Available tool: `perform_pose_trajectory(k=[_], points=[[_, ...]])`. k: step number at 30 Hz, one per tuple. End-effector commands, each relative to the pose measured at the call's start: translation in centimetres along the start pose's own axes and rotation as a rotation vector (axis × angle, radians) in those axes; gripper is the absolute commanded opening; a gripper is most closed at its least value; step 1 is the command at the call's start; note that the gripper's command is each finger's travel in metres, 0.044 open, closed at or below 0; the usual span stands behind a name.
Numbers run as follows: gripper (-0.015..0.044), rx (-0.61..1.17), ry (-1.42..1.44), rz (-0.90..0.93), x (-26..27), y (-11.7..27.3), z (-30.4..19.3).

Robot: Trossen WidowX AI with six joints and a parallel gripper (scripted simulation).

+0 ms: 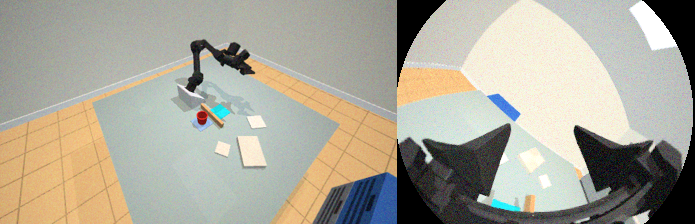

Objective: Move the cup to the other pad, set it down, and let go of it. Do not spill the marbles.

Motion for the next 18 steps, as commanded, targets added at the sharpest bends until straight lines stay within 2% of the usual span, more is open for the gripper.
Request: perform_pose_trajectory(k=[1,4,10,14,18], points=[[0.0374,0.007,0.004,-0.001,-0.1,-0.1,-0.1],[0.0295,0.119,0.054,-0.014,-0.9,-1.2,-1.8],[0.0148,0.551,0.281,0.068,-4.1,-4.1,-8.4],[0.0148,0.815,0.417,0.26,-6.2,-4.8,-13.0],[0.0148,0.979,0.466,0.47,-7.9,-4.5,-16.7]])
Point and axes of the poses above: the point midway between the two fingers, 35 mm back from their tips, its own y axis back along the fingers, its own x axis across the jaws, z = x × y, the point moved 9 cm from there along y, back along the fingers, and after that the axes turned 4 degrees about y, right-handed, at the moved point
